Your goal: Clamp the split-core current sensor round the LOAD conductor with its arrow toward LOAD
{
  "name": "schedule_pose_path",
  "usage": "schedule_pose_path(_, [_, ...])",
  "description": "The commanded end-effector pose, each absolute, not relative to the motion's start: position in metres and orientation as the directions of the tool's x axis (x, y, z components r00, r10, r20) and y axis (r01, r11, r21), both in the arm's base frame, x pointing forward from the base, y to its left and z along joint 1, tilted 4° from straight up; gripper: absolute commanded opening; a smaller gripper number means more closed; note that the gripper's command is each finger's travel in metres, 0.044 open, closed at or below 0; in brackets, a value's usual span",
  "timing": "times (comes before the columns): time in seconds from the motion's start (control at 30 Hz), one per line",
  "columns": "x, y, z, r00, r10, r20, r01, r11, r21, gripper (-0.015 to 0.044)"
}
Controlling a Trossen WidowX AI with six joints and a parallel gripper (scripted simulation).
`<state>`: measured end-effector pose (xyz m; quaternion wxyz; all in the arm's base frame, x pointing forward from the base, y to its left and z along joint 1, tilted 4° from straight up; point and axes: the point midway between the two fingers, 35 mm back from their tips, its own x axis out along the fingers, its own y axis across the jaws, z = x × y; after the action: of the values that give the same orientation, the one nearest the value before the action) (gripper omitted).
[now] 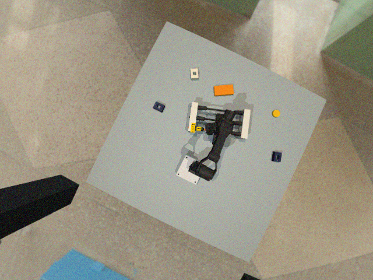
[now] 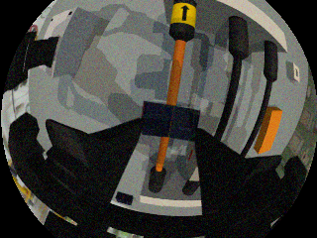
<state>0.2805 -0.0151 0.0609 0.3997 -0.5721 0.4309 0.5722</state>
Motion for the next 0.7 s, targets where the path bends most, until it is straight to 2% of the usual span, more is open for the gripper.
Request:
schedule_pose_path(0.0, [0.2802,-0.015,0.0614,-0.026,-0.035,-0.999,-0.95,-0.309,0.036,0.0079])
schedule_pose_path(0.47, [0.2802,-0.015,0.0614,-0.026,-0.035,-0.999,-0.95,-0.309,0.036,0.044])
schedule_pose_path(0.67, [0.2802,-0.015,0.0614,-0.026,-0.035,-0.999,-0.95,-0.309,0.036,0.044])
